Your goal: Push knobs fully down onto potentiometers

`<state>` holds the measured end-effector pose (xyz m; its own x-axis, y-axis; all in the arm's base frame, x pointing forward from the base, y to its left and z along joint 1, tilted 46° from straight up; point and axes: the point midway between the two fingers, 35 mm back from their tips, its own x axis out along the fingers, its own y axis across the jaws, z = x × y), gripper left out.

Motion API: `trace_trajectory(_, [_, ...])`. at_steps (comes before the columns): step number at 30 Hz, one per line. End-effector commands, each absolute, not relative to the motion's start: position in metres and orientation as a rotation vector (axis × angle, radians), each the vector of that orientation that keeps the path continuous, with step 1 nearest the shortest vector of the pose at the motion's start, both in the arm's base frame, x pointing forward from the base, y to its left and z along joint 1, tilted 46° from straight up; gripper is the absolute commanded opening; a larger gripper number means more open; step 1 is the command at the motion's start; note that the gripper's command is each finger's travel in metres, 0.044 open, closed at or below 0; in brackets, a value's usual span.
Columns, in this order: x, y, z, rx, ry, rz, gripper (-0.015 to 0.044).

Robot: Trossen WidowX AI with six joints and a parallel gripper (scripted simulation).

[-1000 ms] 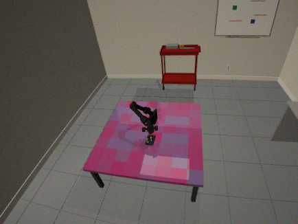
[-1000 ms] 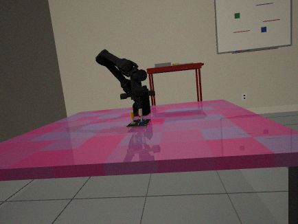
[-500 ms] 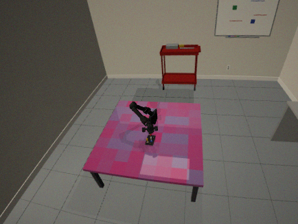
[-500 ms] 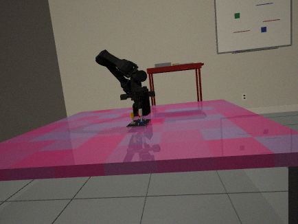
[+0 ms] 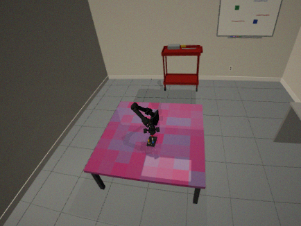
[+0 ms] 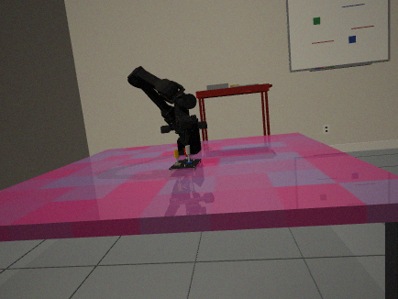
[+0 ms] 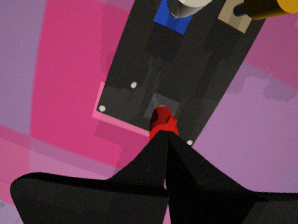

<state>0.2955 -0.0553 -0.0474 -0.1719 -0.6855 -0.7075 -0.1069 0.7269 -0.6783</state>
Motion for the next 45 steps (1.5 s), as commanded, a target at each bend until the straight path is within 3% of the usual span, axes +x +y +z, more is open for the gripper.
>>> trace_trajectory(1, [0.2949, -0.0555, -0.0481, -0.643, 1.695, -0.579, 0.0])
trace_trajectory(45, [0.2935, -0.0609, -0.0536, -0.643, 1.695, -0.58, 0.0])
